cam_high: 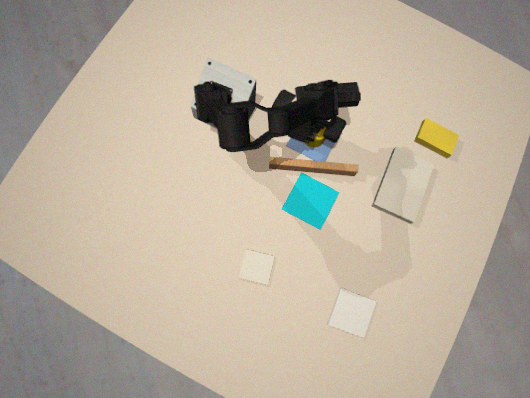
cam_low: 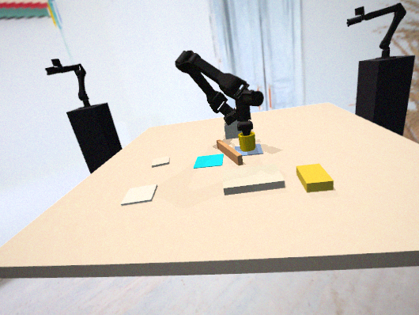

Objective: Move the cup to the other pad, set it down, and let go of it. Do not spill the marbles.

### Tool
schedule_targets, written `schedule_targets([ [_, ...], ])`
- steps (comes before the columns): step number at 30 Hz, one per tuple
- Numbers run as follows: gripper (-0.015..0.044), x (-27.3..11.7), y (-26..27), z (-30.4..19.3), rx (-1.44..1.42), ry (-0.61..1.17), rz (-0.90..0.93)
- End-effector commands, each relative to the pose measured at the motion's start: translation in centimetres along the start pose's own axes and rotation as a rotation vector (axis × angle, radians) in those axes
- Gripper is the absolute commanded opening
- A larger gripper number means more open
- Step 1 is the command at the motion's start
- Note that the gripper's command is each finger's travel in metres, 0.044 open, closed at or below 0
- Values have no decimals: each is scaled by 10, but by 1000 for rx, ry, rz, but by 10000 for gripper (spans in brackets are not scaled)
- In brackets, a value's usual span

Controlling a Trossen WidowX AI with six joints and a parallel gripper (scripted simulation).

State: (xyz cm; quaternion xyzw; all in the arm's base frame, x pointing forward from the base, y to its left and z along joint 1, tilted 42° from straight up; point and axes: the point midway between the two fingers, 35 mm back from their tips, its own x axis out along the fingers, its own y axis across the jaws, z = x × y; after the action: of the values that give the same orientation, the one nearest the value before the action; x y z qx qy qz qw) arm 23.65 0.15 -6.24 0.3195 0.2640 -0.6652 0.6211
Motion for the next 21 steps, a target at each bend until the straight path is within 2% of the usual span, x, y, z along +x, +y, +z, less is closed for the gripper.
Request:
schedule_targets([
  [1,0,-2,0,0,0,0,0],
  [21,0,-66,-1,-2,-8,-4,-4],
])
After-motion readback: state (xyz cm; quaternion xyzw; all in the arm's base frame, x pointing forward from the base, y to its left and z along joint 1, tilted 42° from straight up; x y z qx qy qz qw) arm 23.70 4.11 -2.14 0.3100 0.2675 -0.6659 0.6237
